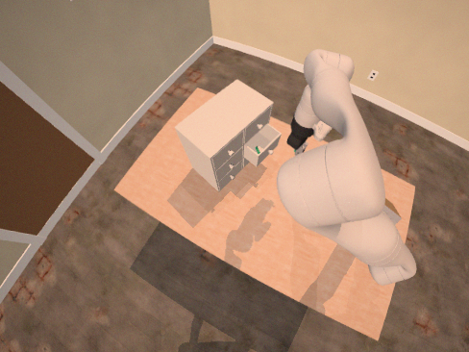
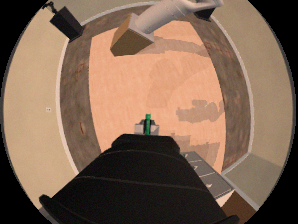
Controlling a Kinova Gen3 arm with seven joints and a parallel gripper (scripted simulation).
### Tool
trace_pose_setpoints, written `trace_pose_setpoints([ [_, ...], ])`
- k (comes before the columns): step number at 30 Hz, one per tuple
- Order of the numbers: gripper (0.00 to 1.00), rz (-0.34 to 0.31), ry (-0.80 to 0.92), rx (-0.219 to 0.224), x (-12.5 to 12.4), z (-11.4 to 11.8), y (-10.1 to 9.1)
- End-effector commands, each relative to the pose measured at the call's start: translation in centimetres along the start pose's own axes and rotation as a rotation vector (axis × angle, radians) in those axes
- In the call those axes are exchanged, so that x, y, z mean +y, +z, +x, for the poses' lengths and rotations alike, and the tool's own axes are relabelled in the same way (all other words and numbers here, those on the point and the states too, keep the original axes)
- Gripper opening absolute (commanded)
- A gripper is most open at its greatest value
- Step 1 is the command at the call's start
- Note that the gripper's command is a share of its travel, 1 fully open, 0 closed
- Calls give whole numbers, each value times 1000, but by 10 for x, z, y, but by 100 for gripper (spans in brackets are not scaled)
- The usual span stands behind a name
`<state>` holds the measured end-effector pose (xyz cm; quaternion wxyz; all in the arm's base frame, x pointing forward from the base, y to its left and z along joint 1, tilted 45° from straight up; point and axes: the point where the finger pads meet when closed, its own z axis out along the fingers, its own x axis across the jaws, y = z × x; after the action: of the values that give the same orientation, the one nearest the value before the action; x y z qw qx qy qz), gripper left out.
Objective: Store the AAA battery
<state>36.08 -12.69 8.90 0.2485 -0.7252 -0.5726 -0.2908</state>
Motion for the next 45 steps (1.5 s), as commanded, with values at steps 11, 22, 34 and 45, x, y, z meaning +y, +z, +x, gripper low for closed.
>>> trace_pose_setpoints([
  [11, 24, -4, 0, -2, 1, -1, -3],
  [22, 24, -13, 0, -2, 1, 0, -3],
  [34, 24, -53, 0, -2, 0, -1, -3],
  [45, 24, -145, -1, -2, -1, 0, -3],
])
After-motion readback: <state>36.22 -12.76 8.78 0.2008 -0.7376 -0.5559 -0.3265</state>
